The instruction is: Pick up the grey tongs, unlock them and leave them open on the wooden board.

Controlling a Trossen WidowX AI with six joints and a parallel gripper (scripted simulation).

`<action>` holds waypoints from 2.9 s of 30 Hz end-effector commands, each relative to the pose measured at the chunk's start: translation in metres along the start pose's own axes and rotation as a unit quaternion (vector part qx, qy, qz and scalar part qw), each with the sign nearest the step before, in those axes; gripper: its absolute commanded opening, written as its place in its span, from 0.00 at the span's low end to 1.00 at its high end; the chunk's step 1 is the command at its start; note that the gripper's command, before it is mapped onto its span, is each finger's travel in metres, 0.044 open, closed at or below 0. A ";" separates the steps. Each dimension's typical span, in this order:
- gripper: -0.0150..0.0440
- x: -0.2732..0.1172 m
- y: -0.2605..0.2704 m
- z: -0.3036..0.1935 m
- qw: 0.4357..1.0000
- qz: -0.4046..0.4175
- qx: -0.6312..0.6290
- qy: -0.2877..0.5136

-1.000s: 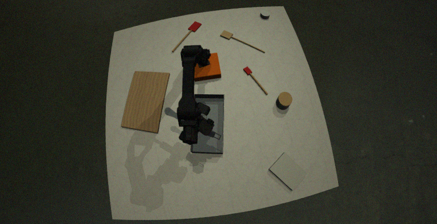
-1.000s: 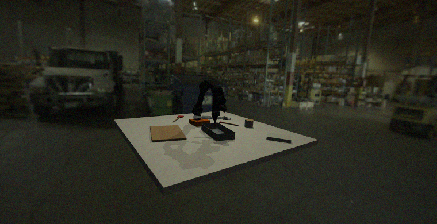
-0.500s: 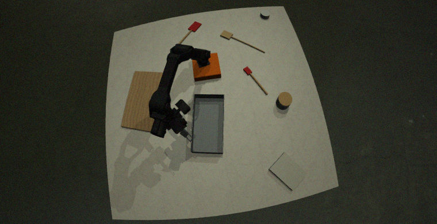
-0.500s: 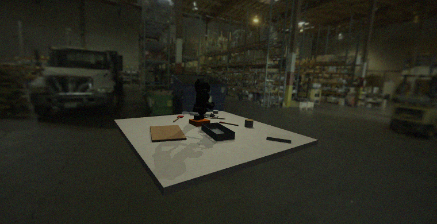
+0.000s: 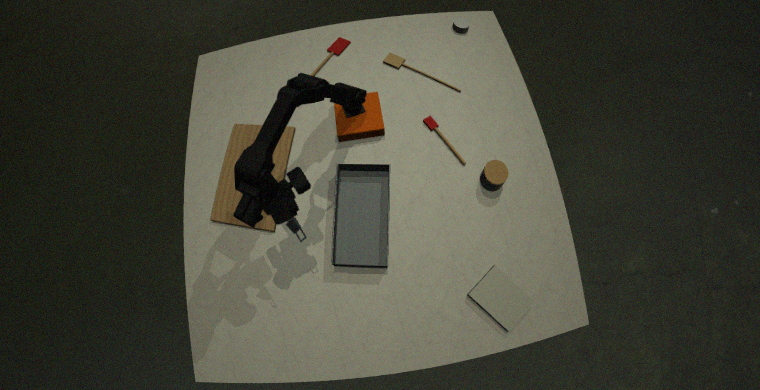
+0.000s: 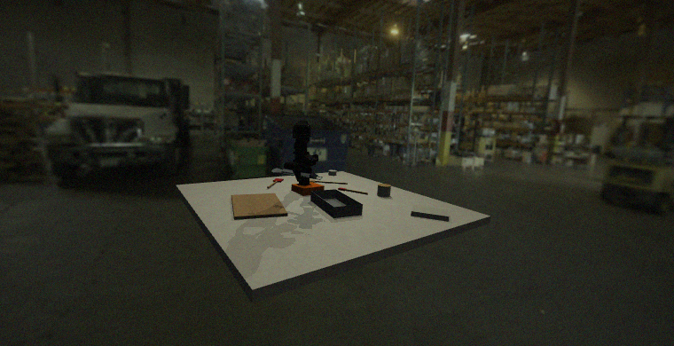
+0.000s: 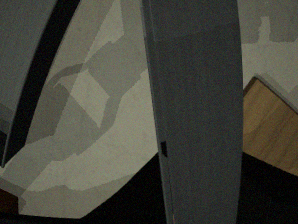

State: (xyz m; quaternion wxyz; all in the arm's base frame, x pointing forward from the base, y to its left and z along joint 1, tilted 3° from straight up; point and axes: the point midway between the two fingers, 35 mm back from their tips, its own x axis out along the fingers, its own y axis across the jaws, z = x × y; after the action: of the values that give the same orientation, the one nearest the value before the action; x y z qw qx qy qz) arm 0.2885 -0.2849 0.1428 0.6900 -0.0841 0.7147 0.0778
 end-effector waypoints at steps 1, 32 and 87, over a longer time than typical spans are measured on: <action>0.00 -0.003 -0.014 -0.023 0.999 -0.005 0.042 -0.001; 0.00 -0.005 -0.060 -0.216 0.940 -0.009 0.342 0.006; 0.00 -0.039 -0.046 -0.239 0.786 -0.190 0.291 -0.511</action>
State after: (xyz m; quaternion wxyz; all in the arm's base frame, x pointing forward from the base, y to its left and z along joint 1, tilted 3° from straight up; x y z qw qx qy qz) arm 0.0702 -0.3901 0.1836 0.9374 0.0628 0.2460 -0.2383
